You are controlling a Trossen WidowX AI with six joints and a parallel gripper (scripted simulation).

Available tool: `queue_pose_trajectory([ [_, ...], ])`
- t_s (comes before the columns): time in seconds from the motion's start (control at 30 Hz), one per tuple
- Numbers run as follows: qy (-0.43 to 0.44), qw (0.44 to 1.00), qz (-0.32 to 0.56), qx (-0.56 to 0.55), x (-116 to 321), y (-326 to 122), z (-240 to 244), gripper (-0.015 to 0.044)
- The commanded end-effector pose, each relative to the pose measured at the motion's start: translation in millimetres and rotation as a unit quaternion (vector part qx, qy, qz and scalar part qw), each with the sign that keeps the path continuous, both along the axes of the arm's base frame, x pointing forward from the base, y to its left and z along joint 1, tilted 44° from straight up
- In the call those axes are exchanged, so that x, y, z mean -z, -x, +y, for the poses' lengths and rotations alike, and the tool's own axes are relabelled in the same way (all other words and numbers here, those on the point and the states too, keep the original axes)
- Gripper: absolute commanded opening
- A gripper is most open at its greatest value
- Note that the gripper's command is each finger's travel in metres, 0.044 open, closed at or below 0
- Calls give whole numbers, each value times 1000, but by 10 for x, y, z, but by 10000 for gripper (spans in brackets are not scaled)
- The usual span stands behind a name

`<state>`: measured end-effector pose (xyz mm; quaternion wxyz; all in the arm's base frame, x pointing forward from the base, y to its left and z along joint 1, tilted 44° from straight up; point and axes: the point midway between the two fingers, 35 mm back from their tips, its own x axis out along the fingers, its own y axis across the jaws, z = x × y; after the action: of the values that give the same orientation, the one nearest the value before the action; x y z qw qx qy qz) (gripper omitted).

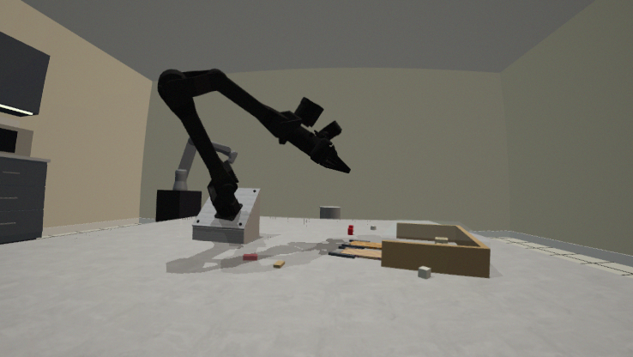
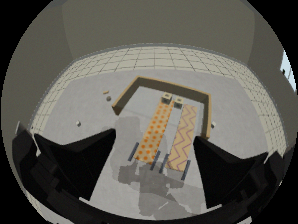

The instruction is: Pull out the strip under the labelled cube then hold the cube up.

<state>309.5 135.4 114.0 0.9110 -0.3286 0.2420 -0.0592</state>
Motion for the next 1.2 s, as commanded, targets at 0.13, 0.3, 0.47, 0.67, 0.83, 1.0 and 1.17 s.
queue_pose_trajectory([
  [0.13,41,999,8,-5,76,47,-28,400],
  [0.3,28,998,46,26,184,-107,1,295],
  [0.47,4,987,119,104,429,-371,-18,164],
  [0.67,-22,956,193,219,720,-580,-176,6],
  [0.83,-30,914,241,324,935,-665,-348,0],
  [1.0,-25,879,264,396,1041,-699,-482,0],
  [1.17,-25,879,264,396,1049,-702,-489,0],
])
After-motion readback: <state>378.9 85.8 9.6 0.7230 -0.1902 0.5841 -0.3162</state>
